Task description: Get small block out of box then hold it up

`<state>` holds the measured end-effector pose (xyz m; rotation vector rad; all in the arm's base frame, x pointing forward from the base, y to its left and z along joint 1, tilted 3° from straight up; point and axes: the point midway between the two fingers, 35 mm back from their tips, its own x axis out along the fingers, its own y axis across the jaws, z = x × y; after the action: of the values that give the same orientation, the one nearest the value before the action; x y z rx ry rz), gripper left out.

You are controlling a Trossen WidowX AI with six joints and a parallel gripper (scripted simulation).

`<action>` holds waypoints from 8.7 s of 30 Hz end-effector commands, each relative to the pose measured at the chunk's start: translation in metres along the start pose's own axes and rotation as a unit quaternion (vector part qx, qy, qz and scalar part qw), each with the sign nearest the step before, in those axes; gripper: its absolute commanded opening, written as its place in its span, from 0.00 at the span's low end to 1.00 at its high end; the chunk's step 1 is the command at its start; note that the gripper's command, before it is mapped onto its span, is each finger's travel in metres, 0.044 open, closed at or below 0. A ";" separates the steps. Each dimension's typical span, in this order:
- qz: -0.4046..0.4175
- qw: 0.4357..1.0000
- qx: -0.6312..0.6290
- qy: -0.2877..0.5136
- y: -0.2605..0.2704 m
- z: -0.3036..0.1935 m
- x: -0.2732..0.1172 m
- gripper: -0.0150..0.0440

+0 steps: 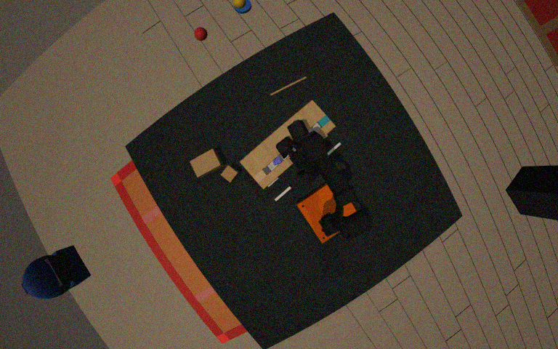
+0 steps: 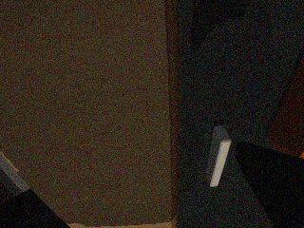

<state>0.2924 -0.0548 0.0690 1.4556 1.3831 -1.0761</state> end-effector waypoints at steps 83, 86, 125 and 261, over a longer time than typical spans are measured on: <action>0.002 1.000 -0.002 0.003 0.003 -0.052 0.019 0.93; 0.002 1.000 -0.002 0.003 0.003 -0.055 0.020 0.93; 0.004 0.968 -0.249 -0.038 -0.004 -0.098 -0.035 0.74; -0.256 -0.708 -0.657 -0.034 -0.045 -0.113 0.114 0.26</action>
<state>0.2529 0.0862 -0.0151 2.6347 -0.0856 -1.6891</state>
